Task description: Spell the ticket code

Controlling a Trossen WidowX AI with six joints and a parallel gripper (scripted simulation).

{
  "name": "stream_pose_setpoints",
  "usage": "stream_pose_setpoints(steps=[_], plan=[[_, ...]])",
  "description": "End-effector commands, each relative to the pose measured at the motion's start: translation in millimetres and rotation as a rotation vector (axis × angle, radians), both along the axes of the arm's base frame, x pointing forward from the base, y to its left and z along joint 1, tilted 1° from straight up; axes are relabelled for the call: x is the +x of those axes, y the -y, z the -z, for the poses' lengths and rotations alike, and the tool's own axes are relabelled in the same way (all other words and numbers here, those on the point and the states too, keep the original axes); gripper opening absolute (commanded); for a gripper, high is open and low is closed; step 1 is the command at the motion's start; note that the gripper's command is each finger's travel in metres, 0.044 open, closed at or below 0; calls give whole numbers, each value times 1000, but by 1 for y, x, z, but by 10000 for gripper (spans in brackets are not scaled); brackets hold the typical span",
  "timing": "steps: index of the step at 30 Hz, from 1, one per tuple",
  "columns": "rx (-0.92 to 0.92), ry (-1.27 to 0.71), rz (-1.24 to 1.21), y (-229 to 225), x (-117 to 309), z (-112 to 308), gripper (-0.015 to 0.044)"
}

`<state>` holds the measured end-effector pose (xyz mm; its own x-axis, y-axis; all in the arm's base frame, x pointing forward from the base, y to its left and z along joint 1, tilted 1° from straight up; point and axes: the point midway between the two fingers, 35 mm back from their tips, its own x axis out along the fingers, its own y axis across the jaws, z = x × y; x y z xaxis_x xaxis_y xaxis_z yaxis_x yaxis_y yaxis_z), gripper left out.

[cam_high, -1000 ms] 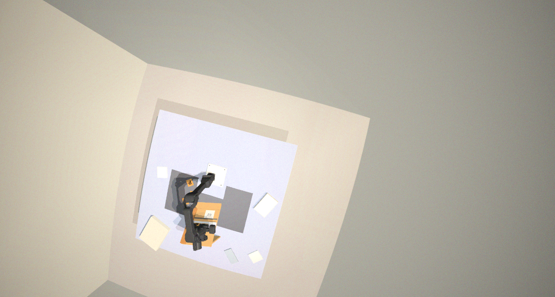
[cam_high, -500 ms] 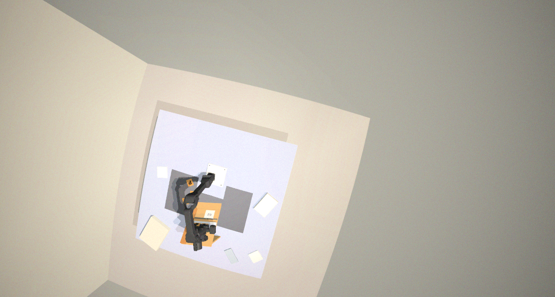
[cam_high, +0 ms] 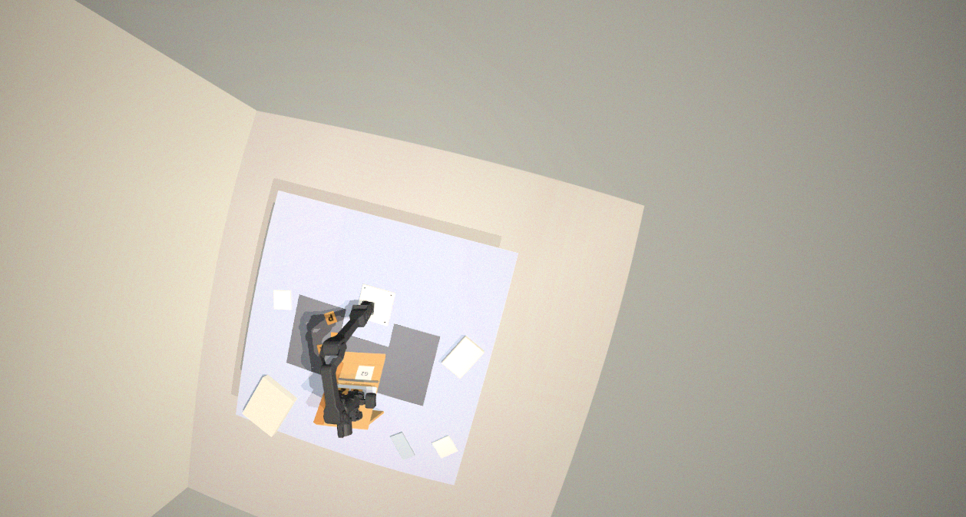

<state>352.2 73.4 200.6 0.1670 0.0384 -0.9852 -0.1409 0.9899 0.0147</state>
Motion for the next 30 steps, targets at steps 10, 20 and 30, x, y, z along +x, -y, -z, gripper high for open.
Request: stream_pose_setpoints(steps=[10, 20, 30], plan=[[-3, 8, 0, 0, 7, 2, 0], [-3, 9, 0, -1, 10, 4, 0], [-3, 8, 0, 2, 8, 4, 0]])
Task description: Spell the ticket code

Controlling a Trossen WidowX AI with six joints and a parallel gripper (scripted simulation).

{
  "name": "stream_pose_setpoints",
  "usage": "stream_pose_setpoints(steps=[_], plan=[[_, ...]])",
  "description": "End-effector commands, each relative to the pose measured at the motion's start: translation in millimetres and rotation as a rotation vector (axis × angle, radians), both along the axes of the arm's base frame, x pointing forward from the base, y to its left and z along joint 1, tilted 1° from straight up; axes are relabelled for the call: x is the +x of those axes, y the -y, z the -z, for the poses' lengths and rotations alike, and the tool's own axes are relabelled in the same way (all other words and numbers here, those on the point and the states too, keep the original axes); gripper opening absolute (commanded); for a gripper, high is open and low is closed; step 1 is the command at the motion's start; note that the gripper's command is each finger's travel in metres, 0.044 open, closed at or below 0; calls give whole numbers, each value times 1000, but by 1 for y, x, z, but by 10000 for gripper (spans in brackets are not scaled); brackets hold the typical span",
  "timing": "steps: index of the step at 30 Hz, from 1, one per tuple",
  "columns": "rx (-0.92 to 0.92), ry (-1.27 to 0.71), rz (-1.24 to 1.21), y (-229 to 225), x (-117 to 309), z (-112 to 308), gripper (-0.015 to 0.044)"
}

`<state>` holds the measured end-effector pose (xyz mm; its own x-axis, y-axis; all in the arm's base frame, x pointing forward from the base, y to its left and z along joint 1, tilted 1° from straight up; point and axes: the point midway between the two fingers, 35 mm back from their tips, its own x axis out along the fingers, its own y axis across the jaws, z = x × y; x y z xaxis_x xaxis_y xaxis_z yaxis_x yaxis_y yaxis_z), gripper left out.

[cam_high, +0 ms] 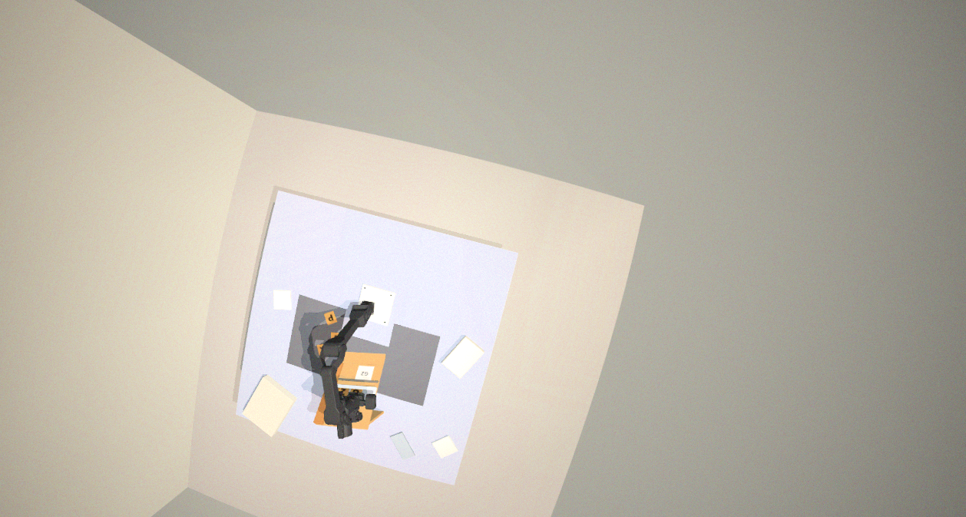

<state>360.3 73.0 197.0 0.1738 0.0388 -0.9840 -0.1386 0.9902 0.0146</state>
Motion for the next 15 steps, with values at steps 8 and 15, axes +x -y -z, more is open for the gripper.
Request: stream_pose_setpoints(steps=[8, 15], plan=[[-4, 2, -2, 5, 0, 1, 0], [-4, 2, -2, 7, 1, 1, 0]])
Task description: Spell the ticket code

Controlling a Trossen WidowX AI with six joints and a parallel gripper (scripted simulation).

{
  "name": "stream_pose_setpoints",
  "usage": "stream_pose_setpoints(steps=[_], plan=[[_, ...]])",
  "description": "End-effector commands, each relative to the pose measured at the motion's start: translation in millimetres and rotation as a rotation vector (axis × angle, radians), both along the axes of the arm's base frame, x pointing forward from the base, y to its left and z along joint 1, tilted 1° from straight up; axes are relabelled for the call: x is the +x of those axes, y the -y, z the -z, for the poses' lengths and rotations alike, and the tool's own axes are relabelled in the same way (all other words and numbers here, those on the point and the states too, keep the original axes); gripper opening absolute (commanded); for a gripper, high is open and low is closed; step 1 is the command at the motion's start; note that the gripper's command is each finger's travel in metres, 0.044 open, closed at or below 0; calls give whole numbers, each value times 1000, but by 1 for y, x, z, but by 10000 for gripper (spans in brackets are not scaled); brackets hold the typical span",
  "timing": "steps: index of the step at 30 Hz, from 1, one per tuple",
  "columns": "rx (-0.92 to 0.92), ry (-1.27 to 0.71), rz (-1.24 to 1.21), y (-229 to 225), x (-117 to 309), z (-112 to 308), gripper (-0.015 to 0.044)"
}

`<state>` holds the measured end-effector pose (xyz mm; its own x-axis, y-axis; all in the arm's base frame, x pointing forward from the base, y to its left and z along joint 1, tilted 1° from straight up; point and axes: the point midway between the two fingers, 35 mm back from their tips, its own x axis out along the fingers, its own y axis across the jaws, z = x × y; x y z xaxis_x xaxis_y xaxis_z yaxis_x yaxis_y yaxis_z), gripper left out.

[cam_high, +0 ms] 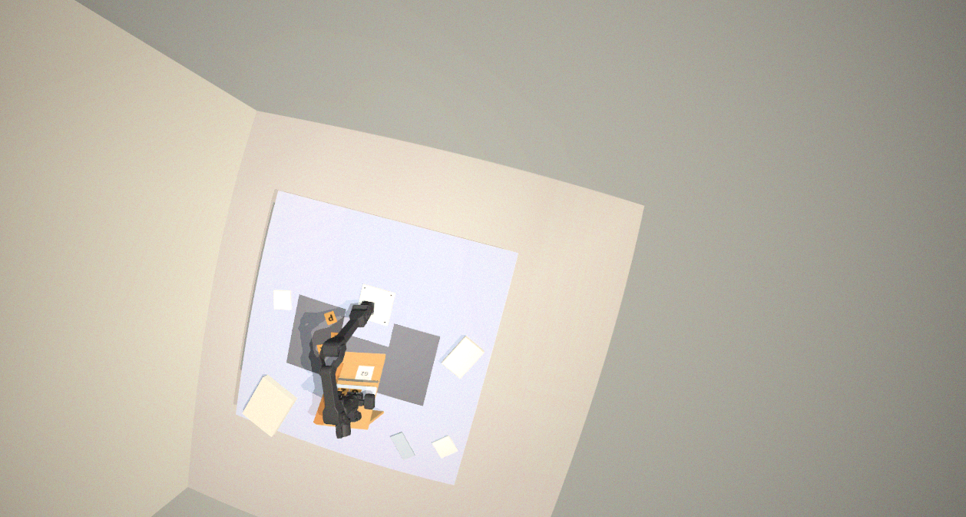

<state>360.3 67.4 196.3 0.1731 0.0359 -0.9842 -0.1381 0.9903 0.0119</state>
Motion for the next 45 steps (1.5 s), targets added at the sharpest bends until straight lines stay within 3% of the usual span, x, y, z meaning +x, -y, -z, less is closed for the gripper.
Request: stream_pose_setpoints(steps=[1, 25, 45], plan=[[-2, 2, -3, 2, 1, 0, 0], [-2, 3, -3, 8, 3, 0, 0], [-2, 0, -3, 9, -21, -18, 0]])
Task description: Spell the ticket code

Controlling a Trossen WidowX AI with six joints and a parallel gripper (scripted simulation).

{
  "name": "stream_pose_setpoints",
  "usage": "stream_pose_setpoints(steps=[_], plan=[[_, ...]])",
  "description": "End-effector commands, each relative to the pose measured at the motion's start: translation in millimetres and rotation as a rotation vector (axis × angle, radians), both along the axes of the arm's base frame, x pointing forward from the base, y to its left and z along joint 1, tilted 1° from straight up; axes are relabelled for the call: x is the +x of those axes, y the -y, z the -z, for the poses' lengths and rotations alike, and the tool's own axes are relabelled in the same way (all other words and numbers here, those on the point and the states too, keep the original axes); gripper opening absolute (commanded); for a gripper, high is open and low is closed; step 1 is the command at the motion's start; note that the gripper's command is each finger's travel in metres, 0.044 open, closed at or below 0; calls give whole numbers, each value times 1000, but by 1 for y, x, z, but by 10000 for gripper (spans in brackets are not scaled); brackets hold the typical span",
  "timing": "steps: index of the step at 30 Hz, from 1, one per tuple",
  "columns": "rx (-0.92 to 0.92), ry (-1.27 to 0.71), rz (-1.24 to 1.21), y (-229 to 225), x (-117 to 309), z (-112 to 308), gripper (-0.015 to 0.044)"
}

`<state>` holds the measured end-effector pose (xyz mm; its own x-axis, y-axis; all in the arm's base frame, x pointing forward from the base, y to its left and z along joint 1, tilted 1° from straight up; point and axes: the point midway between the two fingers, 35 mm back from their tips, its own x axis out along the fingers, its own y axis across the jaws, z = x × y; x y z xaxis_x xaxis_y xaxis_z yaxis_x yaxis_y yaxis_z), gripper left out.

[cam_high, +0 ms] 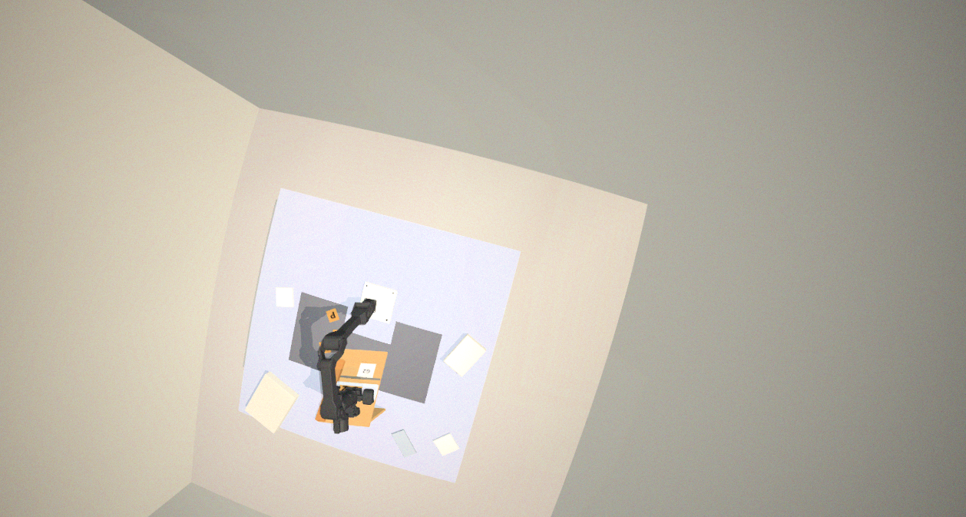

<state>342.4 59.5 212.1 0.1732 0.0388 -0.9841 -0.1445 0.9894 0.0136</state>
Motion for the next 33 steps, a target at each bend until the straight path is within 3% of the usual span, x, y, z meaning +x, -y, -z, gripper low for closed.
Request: stream_pose_setpoints(steps=[1, 3, 20, 33], plan=[[-4, 0, 4, 1, -3, -2, 0], [-4, 0, 4, 1, -3, -2, 0], [91, 646, 12, 63, -87, -101, 440], [87, 674, 10, 64, -92, -104, 440]])
